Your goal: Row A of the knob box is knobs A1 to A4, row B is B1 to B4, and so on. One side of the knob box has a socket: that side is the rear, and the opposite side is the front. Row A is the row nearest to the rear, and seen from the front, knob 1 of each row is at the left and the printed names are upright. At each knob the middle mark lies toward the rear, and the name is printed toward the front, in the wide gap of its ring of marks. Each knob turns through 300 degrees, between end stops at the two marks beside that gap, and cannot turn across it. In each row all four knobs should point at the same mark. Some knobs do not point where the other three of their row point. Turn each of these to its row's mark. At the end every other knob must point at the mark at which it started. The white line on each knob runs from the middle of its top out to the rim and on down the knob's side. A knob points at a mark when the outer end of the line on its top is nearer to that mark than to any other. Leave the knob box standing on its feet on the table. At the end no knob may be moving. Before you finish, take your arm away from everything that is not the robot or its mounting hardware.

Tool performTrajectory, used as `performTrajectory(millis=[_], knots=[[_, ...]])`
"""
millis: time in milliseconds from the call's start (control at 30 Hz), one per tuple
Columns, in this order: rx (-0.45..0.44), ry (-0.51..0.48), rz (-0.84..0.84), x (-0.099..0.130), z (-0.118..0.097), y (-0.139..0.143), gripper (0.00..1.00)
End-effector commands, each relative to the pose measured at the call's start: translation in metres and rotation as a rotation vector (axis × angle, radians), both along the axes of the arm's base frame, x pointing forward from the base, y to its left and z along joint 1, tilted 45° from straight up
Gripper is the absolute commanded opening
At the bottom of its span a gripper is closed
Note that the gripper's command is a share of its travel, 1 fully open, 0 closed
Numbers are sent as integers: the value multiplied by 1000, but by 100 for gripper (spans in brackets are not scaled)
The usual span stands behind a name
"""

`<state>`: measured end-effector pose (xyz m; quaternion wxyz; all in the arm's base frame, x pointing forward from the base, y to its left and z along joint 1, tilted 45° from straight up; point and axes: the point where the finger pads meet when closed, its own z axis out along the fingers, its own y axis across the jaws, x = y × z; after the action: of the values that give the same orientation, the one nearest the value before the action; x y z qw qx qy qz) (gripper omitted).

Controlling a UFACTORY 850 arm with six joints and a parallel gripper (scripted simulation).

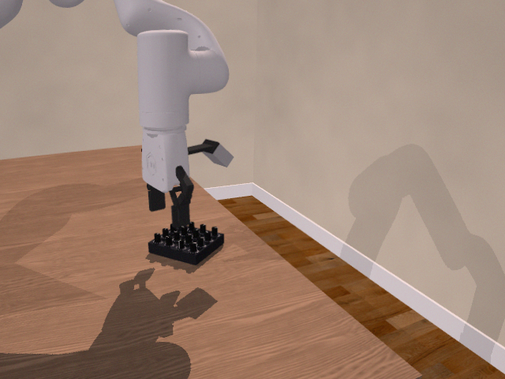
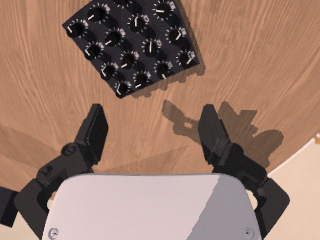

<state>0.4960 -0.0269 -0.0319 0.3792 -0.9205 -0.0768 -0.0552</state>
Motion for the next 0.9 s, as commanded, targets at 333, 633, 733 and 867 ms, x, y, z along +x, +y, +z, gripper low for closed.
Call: performTrajectory(millis=[333, 633, 733, 867], knots=[[16, 314, -297, 8, 3, -6, 100], [25, 506, -489, 12, 4, -10, 100], [28, 548, -532, 13, 4, -11, 100], [32, 640, -624, 15, 5, -13, 100]])
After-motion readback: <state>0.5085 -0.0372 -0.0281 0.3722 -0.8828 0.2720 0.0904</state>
